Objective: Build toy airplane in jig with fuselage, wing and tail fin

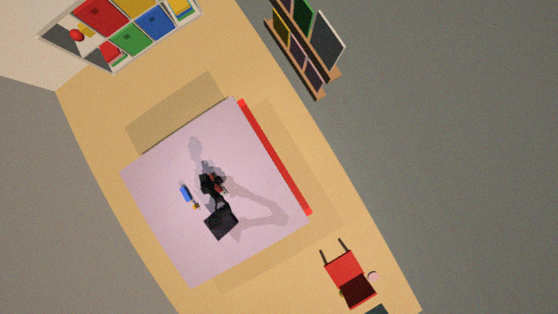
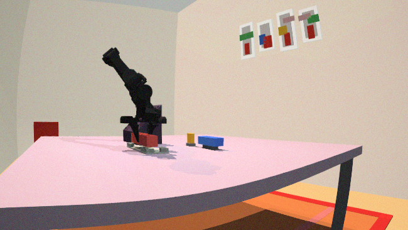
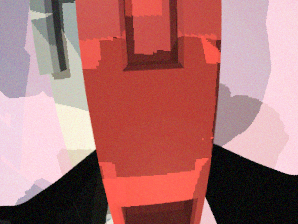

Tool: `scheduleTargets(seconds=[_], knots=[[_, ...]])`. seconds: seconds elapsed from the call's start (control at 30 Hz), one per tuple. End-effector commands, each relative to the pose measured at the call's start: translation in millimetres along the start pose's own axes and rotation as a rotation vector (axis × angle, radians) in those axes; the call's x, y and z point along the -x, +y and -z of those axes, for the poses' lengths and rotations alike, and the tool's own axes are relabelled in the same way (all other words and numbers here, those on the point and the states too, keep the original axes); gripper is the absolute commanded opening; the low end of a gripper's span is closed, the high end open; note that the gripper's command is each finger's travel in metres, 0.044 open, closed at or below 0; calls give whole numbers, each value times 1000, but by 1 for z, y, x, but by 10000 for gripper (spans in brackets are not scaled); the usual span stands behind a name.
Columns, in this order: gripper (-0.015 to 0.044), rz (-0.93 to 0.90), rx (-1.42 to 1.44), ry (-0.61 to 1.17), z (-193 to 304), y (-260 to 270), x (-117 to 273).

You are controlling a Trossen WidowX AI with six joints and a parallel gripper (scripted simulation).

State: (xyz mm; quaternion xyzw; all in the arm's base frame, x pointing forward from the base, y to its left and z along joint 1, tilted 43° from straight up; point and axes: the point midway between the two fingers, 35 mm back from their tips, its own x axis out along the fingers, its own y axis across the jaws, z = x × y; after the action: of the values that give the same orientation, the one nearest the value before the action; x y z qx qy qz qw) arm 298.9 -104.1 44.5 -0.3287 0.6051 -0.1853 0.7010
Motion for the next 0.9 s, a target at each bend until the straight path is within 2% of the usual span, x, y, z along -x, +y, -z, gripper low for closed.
scheduleTargets(seconds=[0.0, 0.23, 0.4, 0.87], knots=[[196, -6, 8, 1, 2, 2, -4], [162, 0, 1, 2, 1, 0, -2], [31, 0, 1, 2, 1, 0, -2], [398, 0, 1, 2, 1, 0, -2]])
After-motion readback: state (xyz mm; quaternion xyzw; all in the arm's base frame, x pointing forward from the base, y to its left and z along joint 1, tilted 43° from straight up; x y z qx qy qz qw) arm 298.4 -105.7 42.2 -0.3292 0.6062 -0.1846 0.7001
